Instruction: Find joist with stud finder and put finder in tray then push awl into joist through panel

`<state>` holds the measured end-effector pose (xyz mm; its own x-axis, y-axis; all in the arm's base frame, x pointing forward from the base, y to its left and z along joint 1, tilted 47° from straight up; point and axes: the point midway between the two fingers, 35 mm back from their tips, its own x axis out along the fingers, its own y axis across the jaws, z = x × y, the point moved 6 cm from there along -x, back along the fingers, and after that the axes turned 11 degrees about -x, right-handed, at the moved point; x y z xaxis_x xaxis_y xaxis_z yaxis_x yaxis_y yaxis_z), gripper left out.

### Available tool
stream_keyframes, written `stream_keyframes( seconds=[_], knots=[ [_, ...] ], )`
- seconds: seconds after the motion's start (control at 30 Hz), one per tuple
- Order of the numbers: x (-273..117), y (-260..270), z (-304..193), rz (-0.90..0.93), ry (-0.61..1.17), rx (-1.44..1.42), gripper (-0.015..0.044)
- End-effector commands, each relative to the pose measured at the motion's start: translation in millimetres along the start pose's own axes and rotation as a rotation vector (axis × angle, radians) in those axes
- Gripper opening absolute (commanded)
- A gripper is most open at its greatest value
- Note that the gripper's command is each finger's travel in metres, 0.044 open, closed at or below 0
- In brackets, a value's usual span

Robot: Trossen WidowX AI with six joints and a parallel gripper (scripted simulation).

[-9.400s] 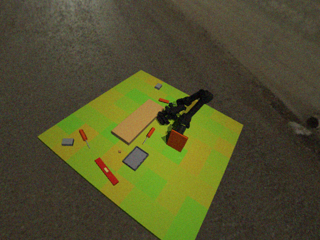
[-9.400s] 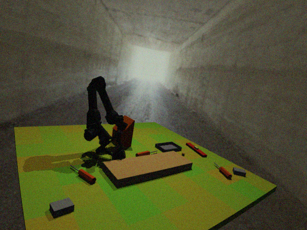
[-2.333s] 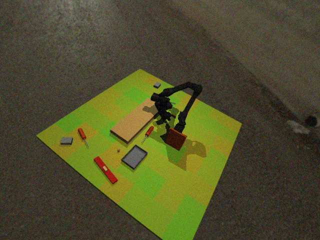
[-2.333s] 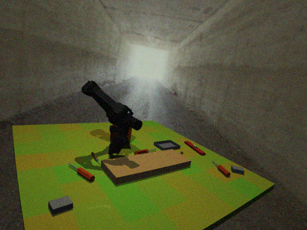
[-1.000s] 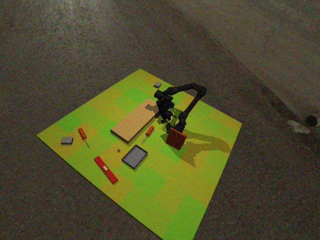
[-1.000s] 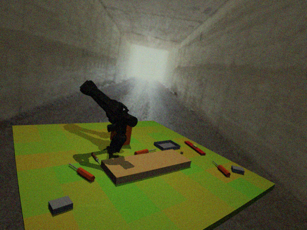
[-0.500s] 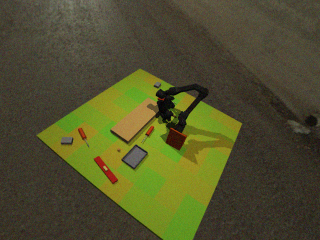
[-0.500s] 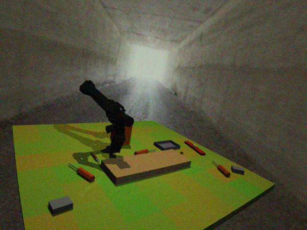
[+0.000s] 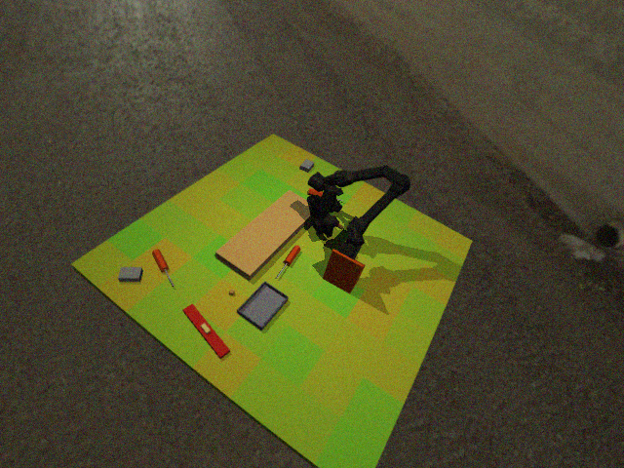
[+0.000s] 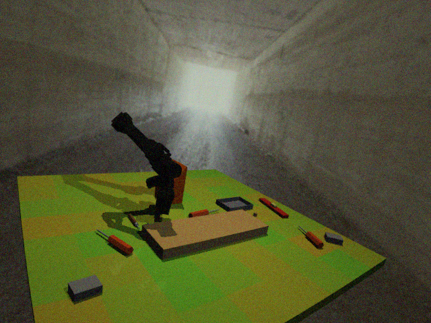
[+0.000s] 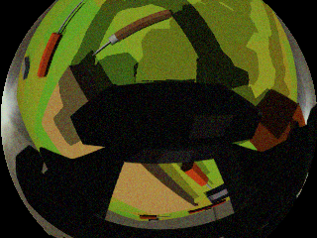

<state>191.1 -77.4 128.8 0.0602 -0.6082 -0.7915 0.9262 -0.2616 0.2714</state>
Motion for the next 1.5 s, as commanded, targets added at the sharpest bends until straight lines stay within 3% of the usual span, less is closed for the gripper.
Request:
stream_keyframes(
  seconds=[0.0, 1.47],
  knots=[
    [-1.9, 0.2, 2.0, 0.017, 0.025, 0.001, 0.0000],
    [1.6, -3.3, 20.7, 0.052, 0.242, -0.006, 0.0000]
  ],
)
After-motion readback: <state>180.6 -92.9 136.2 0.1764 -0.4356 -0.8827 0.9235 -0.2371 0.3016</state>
